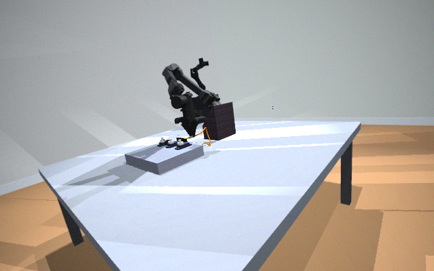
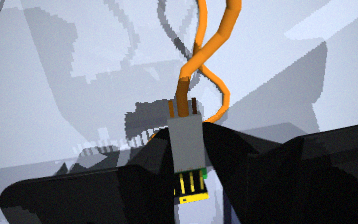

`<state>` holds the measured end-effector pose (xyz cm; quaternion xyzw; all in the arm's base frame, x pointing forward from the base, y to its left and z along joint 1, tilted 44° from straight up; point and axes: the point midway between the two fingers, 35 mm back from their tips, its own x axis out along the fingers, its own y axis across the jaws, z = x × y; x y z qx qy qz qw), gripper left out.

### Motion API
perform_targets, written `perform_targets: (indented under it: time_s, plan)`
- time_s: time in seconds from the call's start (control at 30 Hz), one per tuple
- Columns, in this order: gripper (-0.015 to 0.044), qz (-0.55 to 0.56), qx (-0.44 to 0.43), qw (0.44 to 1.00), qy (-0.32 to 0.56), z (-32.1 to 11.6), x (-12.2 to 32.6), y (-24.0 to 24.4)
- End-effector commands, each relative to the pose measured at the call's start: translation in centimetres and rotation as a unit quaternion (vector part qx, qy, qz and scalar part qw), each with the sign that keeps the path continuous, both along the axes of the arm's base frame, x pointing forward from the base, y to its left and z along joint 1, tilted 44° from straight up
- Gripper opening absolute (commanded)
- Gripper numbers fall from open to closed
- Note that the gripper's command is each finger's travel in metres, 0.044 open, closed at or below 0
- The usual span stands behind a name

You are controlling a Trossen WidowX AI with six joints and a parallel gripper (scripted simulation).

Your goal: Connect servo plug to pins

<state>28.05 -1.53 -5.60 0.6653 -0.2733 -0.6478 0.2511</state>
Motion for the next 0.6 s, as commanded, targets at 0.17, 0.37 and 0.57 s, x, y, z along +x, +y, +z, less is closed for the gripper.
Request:
perform_targets:
  time_s: [0.17, 0.37, 0.57]
  plan:
    - [0.0, 0.002, -0.002, 1.0, 0.002, 0.1, 0.6, 0.0]
    - [0.0, 0.002, -0.002, 1.0, 0.001, 0.1, 1.0, 0.0]
    - [0.0, 0.002, -0.002, 1.0, 0.001, 0.1, 1.4, 0.0]
